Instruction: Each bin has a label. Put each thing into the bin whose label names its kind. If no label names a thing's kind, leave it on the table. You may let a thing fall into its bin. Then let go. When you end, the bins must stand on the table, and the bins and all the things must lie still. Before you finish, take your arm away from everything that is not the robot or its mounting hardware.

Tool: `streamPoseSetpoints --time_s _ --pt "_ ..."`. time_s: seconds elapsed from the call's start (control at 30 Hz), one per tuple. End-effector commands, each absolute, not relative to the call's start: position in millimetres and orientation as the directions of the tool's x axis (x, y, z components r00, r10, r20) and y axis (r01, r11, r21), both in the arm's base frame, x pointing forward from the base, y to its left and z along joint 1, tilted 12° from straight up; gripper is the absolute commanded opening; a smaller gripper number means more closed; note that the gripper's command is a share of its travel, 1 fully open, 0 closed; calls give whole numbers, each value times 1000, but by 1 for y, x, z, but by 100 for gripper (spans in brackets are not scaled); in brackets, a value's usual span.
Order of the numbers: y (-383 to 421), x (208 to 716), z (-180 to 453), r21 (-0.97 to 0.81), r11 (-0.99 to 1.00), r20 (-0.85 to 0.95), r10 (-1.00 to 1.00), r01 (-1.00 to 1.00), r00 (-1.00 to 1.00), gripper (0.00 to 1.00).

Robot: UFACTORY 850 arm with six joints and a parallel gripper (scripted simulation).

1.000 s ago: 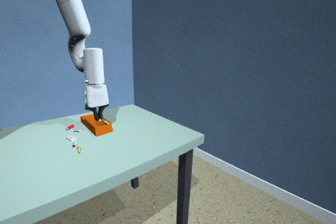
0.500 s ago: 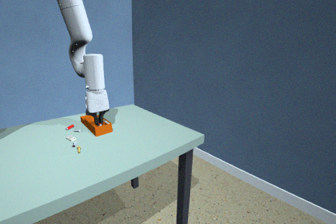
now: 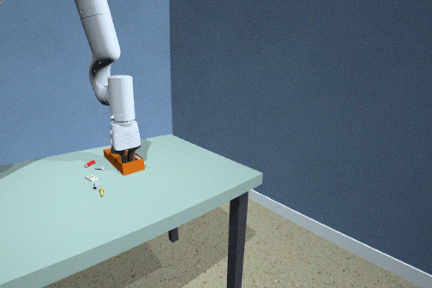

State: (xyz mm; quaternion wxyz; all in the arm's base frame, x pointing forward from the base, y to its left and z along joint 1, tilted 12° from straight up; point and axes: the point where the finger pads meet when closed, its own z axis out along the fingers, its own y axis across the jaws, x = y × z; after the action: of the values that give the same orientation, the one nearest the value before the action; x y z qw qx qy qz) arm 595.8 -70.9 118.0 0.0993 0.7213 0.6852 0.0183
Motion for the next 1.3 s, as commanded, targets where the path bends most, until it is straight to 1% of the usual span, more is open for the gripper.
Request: streamPoseSetpoints --time_s 0.0,0.2,0.23,0.8,1.27 --pt "-71 596 118 170 -41 -110 992 985 60 0" --pt "-71 596 118 170 -41 -110 992 985 60 0" --pt "-71 596 118 170 -41 -110 992 985 60 23" --pt "-71 596 118 170 -41 -110 992 985 60 23" --pt "-69 593 134 170 -41 -110 992 985 61 23"
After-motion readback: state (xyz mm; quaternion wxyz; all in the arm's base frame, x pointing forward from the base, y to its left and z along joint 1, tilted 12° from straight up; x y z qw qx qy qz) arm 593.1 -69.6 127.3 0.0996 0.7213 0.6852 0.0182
